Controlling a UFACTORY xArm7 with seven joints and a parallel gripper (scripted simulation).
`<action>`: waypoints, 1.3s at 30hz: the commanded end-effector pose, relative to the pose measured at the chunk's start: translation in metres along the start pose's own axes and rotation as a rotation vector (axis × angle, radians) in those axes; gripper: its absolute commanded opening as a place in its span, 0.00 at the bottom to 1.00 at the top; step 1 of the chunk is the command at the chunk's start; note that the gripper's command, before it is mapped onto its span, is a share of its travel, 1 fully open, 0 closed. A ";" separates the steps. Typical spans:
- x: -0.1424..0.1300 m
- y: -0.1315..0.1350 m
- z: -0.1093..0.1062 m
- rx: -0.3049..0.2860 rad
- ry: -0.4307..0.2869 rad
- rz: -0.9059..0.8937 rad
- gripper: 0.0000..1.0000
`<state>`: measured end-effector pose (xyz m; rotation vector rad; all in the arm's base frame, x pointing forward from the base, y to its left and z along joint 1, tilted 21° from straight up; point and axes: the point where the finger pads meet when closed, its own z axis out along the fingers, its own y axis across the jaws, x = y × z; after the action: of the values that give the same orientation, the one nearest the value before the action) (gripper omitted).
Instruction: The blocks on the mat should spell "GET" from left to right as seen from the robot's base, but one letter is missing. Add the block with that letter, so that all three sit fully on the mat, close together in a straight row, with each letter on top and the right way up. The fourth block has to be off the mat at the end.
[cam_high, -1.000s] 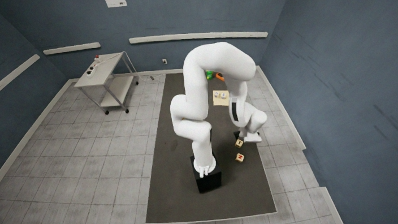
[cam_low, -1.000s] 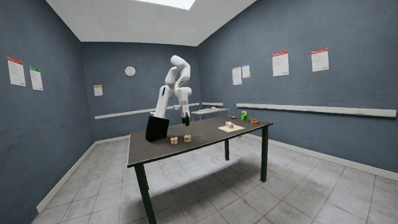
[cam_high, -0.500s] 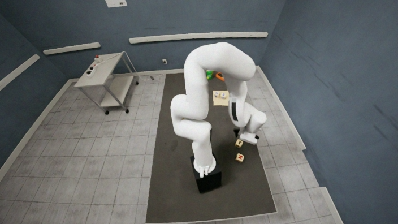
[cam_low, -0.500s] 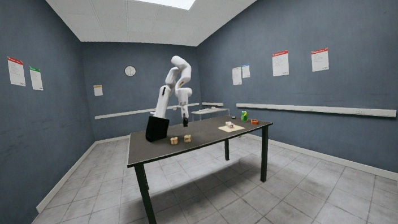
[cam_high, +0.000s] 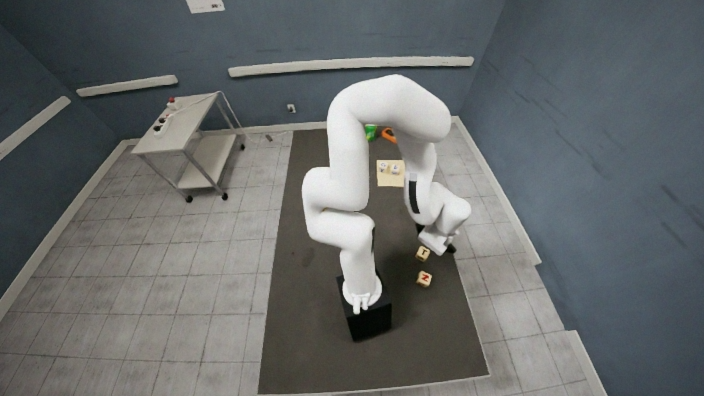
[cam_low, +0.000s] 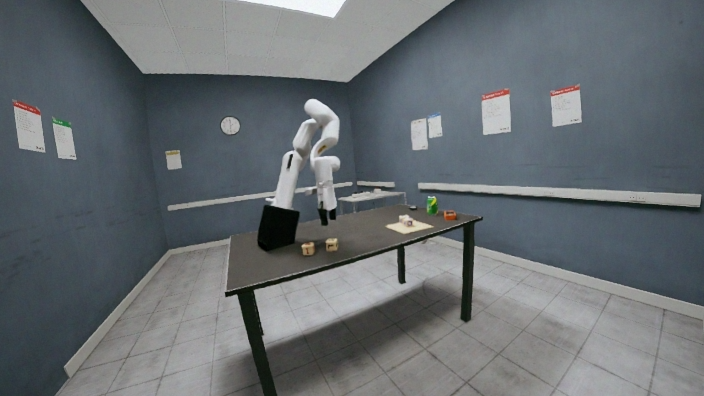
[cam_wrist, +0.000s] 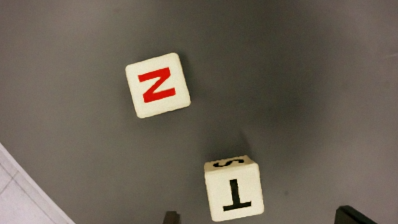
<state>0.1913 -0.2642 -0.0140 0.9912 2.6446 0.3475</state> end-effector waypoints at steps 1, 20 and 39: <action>-0.001 -0.001 0.001 0.004 0.008 0.139 1.00; -0.001 -0.001 0.007 0.007 0.005 0.591 1.00; -0.002 -0.002 0.013 0.010 -0.001 1.042 1.00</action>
<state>0.1954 -0.2638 -0.0256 2.1526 1.9977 0.5138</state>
